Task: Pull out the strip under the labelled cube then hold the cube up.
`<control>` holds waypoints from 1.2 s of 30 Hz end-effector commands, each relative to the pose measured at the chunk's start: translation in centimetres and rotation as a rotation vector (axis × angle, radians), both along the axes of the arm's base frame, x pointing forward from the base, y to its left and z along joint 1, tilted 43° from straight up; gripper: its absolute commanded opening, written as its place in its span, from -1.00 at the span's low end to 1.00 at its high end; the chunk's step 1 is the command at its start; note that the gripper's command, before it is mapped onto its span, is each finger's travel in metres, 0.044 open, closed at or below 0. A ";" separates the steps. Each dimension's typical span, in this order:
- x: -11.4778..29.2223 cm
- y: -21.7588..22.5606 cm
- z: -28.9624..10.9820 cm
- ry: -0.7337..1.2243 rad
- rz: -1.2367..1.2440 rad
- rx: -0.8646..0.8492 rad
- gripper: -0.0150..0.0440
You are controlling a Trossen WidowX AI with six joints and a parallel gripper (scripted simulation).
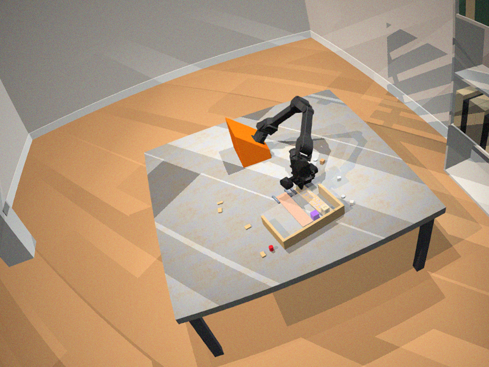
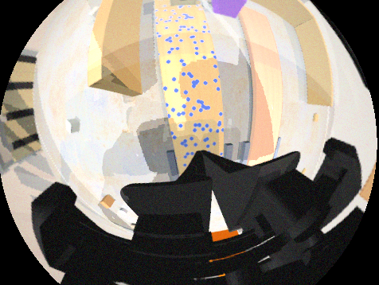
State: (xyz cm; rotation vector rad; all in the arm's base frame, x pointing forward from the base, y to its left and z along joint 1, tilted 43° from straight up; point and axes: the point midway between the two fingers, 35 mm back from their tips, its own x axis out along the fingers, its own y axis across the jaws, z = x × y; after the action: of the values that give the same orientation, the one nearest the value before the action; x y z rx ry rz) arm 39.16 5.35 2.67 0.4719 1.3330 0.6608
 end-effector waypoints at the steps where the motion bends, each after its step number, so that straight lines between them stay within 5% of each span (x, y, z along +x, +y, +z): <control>1: 0.1 0.1 -0.1 0.001 -0.002 0.001 -0.49; 36: -3.5 0.1 -0.9 0.003 -0.002 0.001 -0.49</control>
State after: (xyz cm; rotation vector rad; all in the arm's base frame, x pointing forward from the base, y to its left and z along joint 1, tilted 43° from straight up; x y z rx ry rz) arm 36.51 5.26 2.15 0.4749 1.3246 0.6534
